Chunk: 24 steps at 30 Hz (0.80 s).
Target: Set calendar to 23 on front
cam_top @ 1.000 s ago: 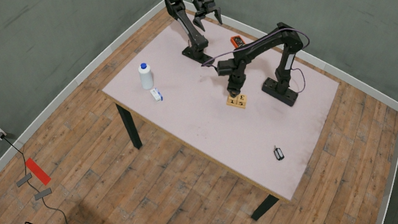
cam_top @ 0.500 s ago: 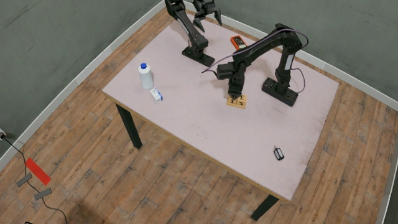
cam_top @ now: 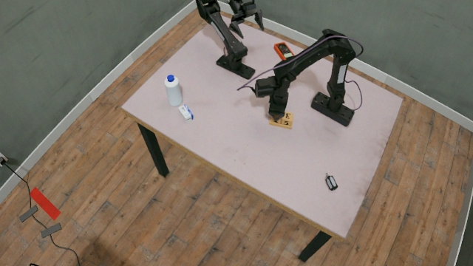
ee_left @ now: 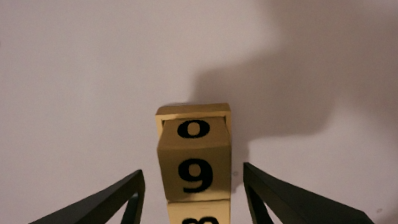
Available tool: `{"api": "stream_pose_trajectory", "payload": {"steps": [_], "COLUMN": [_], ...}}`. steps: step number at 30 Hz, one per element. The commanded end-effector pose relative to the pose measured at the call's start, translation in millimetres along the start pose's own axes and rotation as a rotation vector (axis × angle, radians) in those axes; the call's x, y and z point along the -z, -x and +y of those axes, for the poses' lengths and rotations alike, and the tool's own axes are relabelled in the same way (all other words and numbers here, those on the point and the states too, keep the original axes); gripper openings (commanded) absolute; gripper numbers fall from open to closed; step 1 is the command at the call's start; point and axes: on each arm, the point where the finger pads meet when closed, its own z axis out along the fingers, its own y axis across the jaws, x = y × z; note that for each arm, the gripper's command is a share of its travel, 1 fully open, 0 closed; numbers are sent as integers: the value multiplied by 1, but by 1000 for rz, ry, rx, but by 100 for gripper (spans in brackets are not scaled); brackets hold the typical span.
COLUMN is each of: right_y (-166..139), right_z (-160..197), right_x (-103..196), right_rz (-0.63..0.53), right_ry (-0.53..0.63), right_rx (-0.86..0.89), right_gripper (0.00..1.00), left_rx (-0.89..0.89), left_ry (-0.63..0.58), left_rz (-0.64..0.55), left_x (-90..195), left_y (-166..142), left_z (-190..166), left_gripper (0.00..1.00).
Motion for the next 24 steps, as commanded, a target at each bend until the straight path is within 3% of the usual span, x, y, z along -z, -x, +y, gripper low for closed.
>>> {"api": "stream_pose_trajectory", "payload": {"steps": [1, 24], "right_y": [-1, -1], "right_z": [-1, -1], "right_x": [2, 2], "right_rz": [-10, -10], "right_ry": [-3, -3], "right_rx": [-3, -3], "right_gripper": [100, 100], "left_rx": [-6, -7], "left_ry": [4, -1], "left_rz": [-39, -28], "left_x": [1, -27], "left_y": [14, 10], "left_z": [0, -2], "left_gripper": [69, 69]}}
